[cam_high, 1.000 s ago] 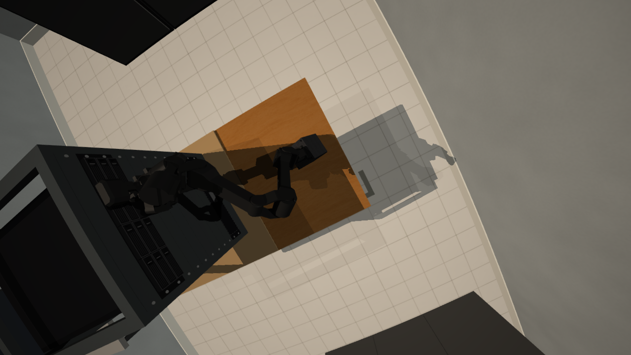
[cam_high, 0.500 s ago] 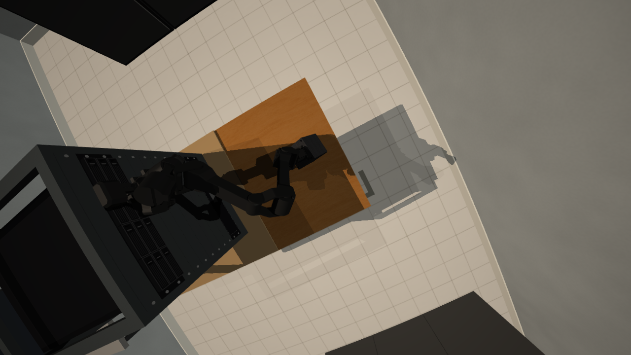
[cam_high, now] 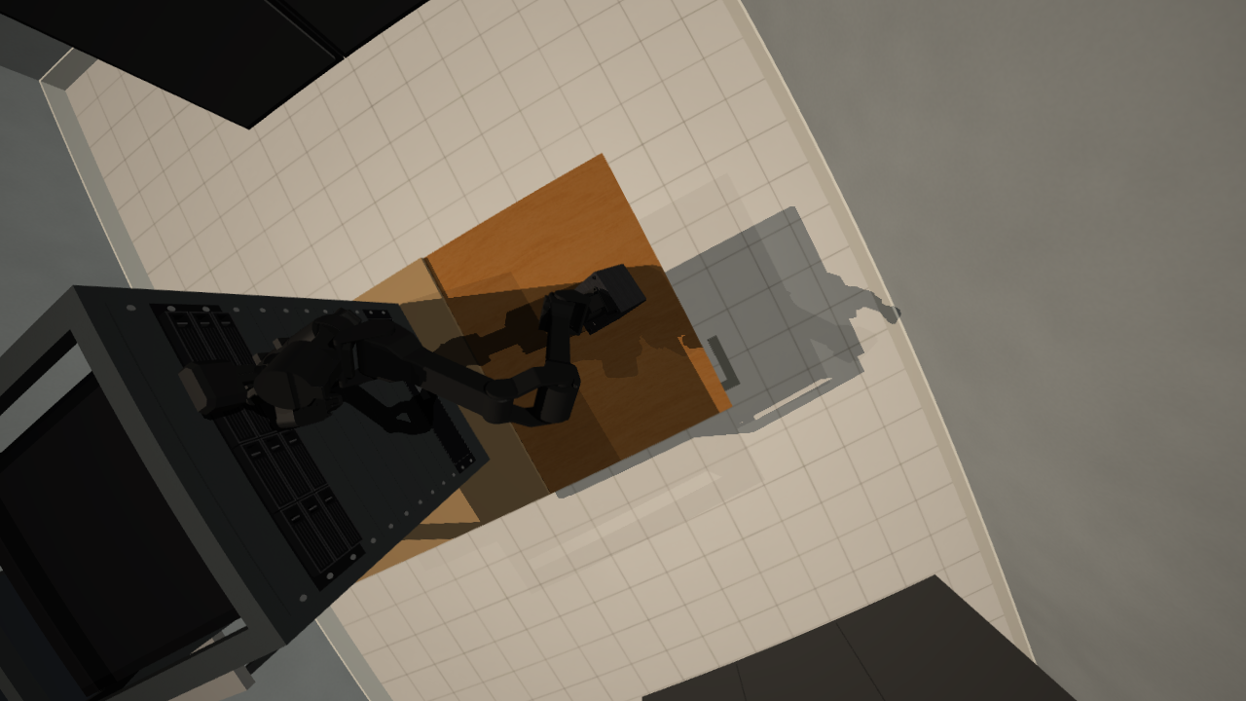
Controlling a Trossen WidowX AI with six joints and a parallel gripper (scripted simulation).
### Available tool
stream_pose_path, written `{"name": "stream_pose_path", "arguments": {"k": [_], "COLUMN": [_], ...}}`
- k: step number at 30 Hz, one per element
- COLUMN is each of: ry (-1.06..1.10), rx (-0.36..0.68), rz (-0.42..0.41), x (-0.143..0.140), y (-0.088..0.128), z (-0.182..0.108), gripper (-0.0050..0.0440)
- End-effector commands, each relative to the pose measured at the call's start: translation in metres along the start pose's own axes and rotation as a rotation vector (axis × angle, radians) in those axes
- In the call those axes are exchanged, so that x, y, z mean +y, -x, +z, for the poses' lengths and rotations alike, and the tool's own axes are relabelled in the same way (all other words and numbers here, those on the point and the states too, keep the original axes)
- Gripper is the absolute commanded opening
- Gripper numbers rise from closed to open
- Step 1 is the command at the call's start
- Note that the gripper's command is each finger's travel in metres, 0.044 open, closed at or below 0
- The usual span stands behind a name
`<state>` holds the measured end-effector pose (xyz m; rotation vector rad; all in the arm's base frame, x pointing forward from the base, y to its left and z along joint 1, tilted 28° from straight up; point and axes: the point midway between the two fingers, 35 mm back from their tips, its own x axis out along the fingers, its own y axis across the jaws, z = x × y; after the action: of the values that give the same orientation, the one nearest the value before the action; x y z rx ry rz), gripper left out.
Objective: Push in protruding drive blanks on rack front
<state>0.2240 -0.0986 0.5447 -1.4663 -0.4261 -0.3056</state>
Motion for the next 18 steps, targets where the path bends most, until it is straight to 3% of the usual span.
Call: {"name": "stream_pose_path", "arguments": {"k": [1, 18], "ry": [0.017, 0.017], "rx": [-0.007, -0.007], "rz": [-0.013, -0.013], "x": [-0.0081, -0.0087], "y": [-0.0038, -0.0068], "z": [0.0046, 0.0048], "gripper": [-0.0050, -0.0050]}}
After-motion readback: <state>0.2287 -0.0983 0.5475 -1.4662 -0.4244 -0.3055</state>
